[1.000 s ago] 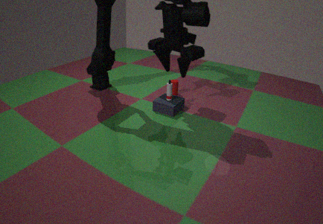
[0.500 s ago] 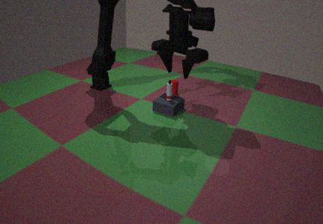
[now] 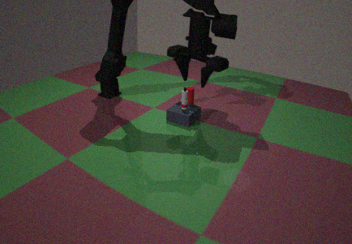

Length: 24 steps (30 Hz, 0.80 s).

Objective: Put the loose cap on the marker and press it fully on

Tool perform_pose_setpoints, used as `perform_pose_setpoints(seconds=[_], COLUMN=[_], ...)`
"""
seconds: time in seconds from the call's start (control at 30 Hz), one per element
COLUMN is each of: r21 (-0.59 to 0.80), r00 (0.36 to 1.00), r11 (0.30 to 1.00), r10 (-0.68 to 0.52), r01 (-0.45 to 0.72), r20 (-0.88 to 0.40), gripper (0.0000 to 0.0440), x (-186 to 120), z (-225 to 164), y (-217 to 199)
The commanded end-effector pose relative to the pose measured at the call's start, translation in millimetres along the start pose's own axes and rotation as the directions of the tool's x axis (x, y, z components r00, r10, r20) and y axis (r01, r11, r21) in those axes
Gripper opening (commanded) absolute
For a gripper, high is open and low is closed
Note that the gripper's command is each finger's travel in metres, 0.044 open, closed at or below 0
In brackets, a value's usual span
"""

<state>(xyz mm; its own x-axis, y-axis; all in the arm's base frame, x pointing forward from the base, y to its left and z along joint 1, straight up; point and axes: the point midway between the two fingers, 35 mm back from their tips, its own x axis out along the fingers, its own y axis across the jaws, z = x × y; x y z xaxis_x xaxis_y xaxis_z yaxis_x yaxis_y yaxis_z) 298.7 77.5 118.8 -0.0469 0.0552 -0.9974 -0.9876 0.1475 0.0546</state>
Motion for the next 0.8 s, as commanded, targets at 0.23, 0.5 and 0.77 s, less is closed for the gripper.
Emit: perform_pose_setpoints(seconds=[0.23,0.5,0.77], r21=[-0.074,-0.128,-0.182], r00=[0.997,0.994,0.990], r11=[0.996,0.988,0.976], r10=[0.050,0.081,0.107], r01=[-0.054,-0.090,-0.123], r20=[-0.051,-0.075,-0.093], gripper=[0.0299,0.0289,0.0273], x=[15.5,28.7,48.2], z=[8.5,12.7,14.6], y=[12.1,20.4,26.0])
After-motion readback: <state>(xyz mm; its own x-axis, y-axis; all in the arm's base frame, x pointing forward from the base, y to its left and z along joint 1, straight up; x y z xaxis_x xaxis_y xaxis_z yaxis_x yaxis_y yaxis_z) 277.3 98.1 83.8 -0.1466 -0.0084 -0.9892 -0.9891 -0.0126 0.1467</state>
